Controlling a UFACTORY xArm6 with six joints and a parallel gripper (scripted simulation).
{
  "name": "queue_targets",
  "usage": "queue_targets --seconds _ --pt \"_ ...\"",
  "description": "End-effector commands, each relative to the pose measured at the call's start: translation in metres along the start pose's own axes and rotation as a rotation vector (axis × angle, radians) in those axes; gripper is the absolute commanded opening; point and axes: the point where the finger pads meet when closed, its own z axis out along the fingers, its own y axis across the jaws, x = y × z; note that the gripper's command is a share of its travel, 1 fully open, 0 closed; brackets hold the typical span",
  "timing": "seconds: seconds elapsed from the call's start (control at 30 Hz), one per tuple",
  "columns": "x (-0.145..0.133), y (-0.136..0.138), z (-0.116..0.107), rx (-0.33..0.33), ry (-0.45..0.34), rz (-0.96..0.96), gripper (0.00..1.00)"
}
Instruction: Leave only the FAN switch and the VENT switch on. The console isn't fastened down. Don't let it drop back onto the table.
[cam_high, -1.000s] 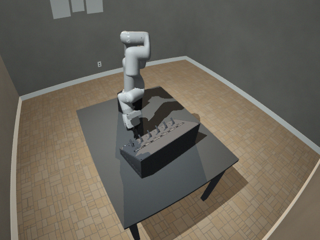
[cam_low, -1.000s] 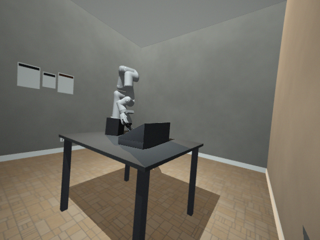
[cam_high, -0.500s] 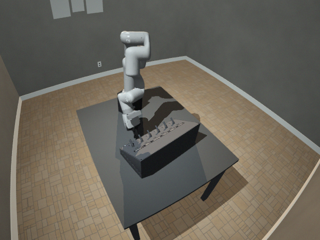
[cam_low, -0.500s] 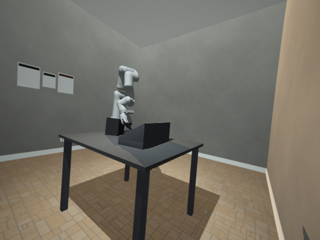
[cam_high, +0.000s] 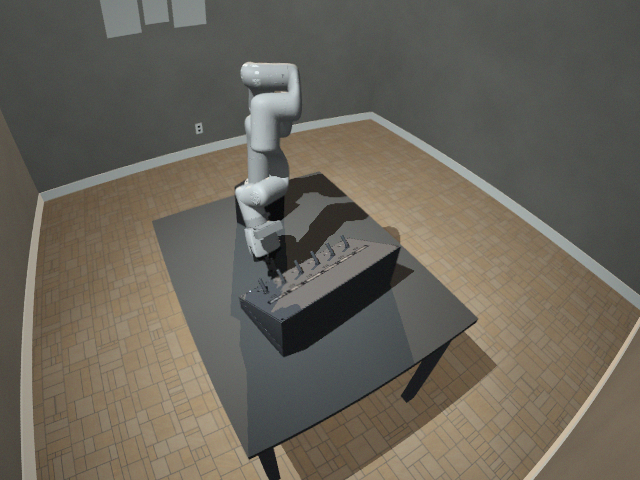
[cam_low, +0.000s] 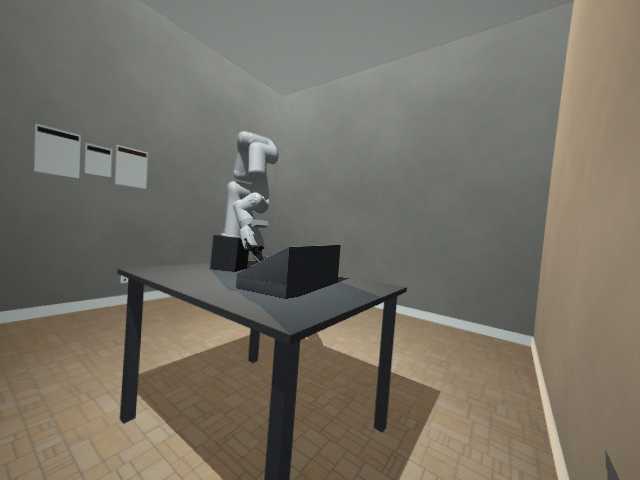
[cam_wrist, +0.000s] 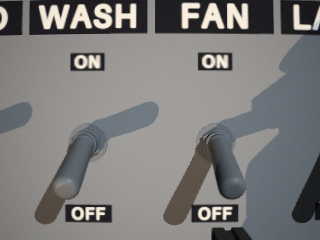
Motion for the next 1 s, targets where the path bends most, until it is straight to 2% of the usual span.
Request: queue_targets --seconds 0.0,0.97 --pt "0.001 0.001 0.0 -0.001 0.002 -0.001 0.0" --pt "0.012 0.001 0.0 -0.001 0.002 -0.001 0.0"
